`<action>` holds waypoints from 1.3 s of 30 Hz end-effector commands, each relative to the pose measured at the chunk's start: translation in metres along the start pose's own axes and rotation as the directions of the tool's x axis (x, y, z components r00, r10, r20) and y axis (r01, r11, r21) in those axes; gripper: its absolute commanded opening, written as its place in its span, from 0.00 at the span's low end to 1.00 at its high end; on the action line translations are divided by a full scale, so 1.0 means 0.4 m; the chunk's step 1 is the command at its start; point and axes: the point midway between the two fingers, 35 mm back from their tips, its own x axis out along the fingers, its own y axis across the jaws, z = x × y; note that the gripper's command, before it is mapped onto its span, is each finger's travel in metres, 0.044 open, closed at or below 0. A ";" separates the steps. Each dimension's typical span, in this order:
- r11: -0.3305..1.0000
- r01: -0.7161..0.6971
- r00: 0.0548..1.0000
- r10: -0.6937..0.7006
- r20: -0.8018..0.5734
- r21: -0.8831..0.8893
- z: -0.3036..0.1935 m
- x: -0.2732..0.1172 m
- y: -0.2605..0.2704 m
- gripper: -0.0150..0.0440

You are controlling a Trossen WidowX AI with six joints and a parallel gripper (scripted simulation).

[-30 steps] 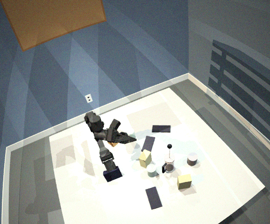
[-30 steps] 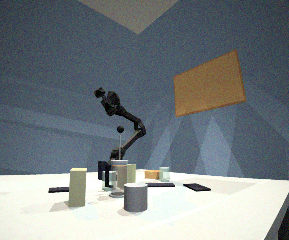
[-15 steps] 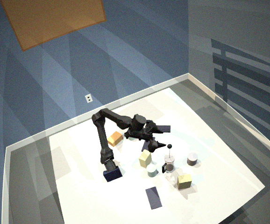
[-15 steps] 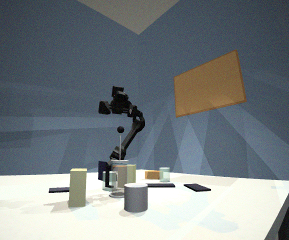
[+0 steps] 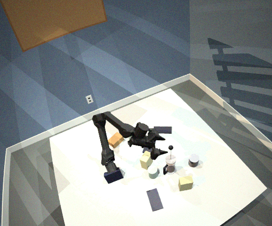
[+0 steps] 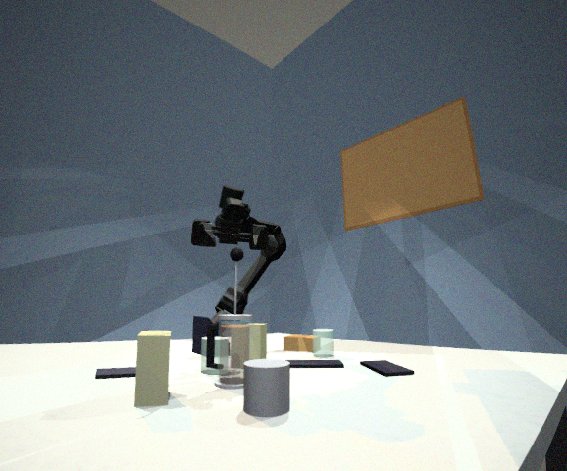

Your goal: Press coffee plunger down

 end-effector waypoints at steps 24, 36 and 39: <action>1.000 0.002 1.000 -0.002 -0.003 0.006 -0.005 0.096 0.000 0.96; 1.000 0.002 1.000 -0.002 -0.003 0.006 -0.005 0.096 0.000 0.49; 1.000 0.002 1.000 -0.002 -0.003 0.006 -0.005 0.096 0.000 0.46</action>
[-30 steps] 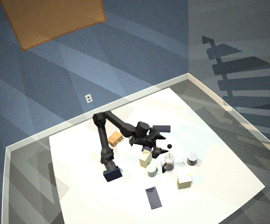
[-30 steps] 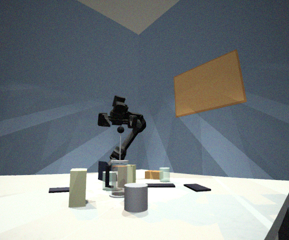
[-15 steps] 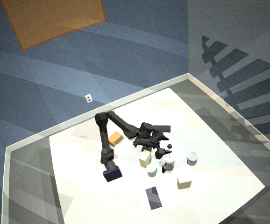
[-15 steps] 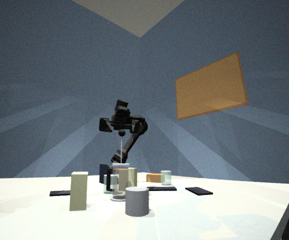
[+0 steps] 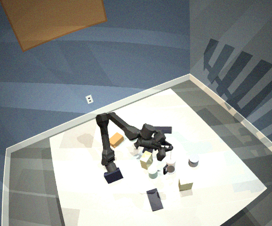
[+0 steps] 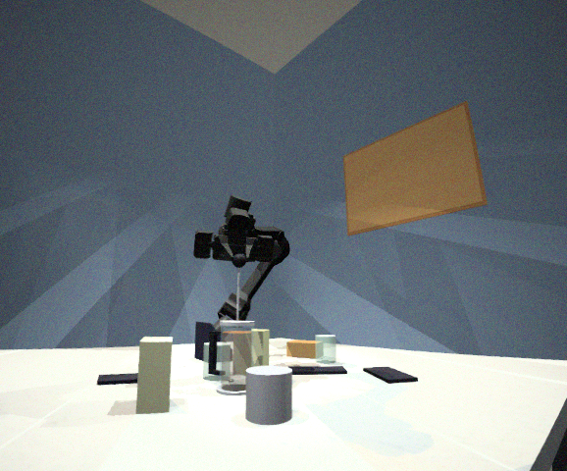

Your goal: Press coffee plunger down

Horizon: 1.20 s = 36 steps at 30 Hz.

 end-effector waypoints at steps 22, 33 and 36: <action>1.000 0.002 1.000 -0.002 -0.002 0.003 -0.046 0.040 -0.005 0.46; 1.000 0.003 1.000 -0.003 -0.003 0.003 -0.082 0.068 -0.007 0.46; 1.000 0.003 1.000 -0.003 -0.003 0.003 -0.092 0.075 -0.007 0.46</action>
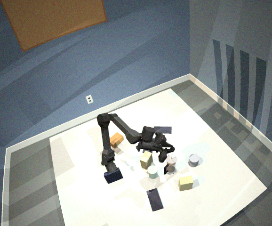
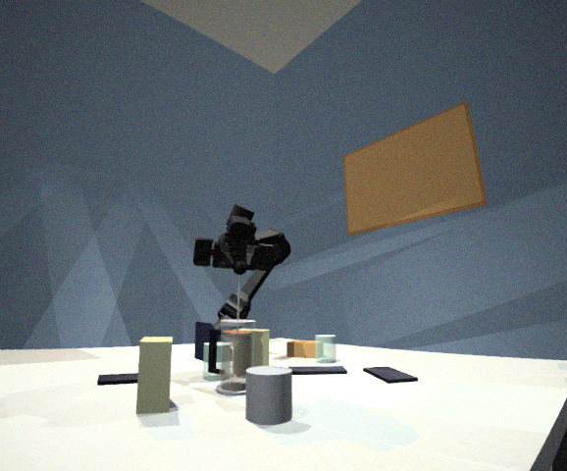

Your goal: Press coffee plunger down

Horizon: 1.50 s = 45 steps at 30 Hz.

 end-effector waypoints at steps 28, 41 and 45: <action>1.000 0.000 0.999 0.001 -0.051 0.024 -0.155 0.089 0.001 0.46; 1.000 -0.002 0.999 0.003 -0.049 0.025 -0.170 0.116 0.003 0.46; 1.000 -0.002 0.999 0.003 -0.049 0.025 -0.168 0.118 0.002 0.46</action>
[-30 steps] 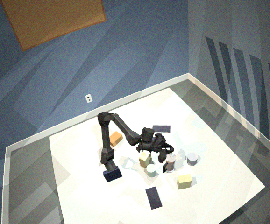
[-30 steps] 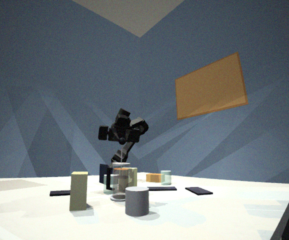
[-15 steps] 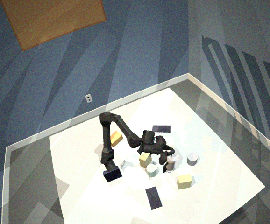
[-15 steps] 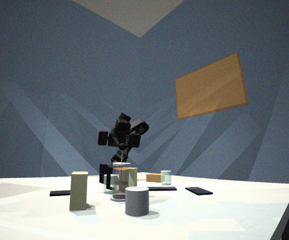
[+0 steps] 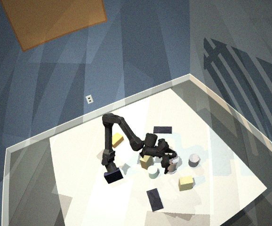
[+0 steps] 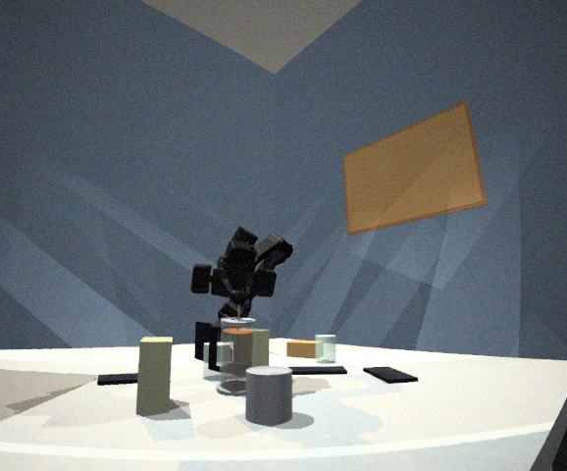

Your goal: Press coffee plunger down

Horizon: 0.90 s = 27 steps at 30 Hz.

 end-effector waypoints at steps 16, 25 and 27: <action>1.000 -0.004 0.999 0.006 -0.051 0.023 -0.040 0.020 -0.002 0.46; 1.000 -0.004 0.999 0.006 -0.051 0.023 -0.038 0.022 -0.004 0.46; 1.000 -0.004 0.999 0.006 -0.051 0.023 -0.038 0.022 -0.004 0.46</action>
